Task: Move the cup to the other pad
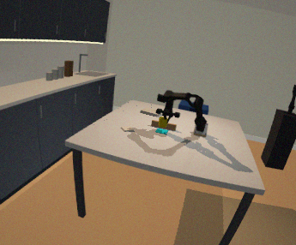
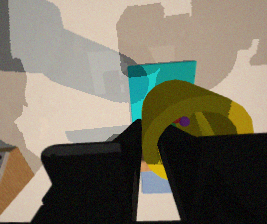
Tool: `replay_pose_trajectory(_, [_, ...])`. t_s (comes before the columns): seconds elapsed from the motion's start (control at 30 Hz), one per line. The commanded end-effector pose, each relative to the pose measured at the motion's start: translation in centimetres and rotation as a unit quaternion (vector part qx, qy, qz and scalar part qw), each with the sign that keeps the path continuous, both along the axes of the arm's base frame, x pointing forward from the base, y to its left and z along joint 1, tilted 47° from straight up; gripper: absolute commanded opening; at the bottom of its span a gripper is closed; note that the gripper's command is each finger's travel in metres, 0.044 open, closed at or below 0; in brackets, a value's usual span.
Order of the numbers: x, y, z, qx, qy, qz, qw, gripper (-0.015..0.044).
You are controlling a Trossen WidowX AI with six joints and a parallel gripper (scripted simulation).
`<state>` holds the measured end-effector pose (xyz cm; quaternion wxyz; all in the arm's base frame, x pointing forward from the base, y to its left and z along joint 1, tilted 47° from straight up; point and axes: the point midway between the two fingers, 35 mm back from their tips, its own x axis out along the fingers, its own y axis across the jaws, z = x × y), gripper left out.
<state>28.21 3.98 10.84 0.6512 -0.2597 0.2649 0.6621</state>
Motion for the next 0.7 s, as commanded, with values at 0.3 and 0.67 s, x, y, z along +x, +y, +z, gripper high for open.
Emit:
replay_pose_trajectory(0.3, [-0.3,1.4,-1.2,0.004,0.005,-0.002,1.000,0.0000])
replay_pose_trajectory(0.67, [-0.4,2.4,-2.0,0.005,0.005,-0.002,1.000,0.0000])
